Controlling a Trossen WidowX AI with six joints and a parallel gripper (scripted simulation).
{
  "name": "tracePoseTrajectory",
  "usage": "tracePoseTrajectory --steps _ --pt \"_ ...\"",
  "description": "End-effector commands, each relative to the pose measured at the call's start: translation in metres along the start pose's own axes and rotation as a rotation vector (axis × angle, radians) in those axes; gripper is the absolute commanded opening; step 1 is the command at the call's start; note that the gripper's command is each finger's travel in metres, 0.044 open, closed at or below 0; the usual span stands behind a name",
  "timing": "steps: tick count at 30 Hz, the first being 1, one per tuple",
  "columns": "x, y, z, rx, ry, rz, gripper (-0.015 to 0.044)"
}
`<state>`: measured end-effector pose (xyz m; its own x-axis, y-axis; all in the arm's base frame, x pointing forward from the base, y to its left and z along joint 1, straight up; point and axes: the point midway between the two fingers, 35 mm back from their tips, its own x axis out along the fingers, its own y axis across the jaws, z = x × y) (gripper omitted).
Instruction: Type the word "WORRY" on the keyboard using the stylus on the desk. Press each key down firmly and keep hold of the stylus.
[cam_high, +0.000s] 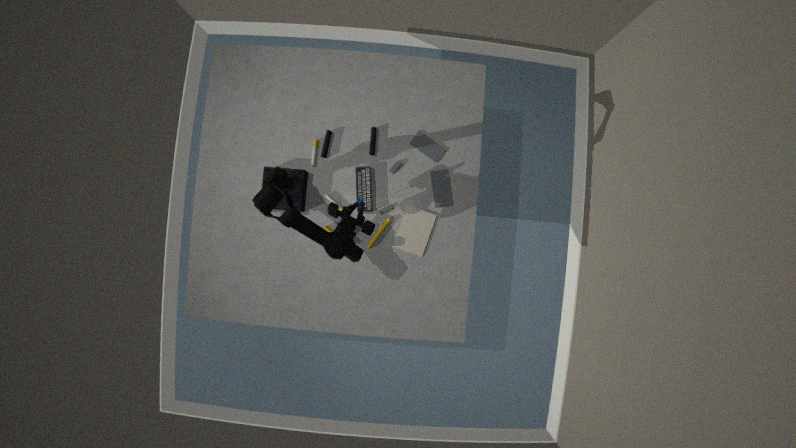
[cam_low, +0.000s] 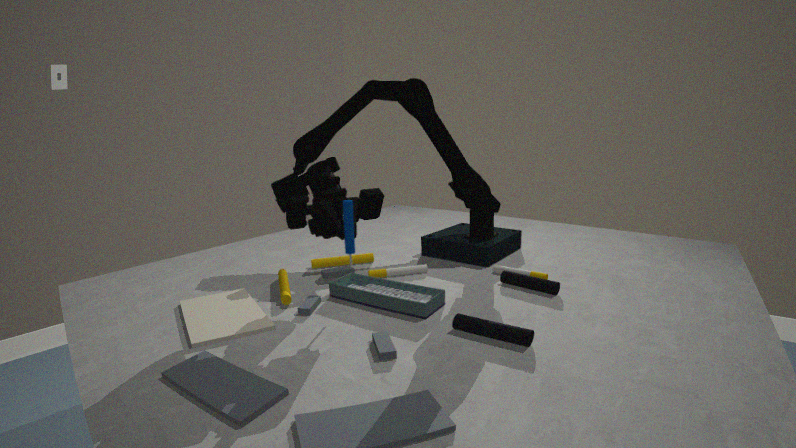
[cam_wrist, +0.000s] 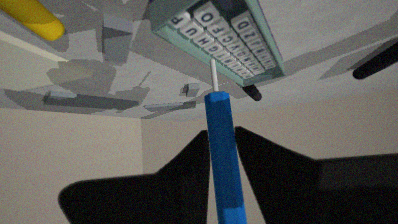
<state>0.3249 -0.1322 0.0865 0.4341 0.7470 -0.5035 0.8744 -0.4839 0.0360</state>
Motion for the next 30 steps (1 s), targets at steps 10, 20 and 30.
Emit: tracePoseTrajectory --steps 10,20,30 --pt "0.008 -0.001 -0.003 0.003 -0.002 -0.001 0.0" --pt "0.049 -0.014 -0.03 0.007 -0.002 0.0 0.0" --pt "0.07 -0.023 -0.037 0.008 0.009 -0.002 0.0"
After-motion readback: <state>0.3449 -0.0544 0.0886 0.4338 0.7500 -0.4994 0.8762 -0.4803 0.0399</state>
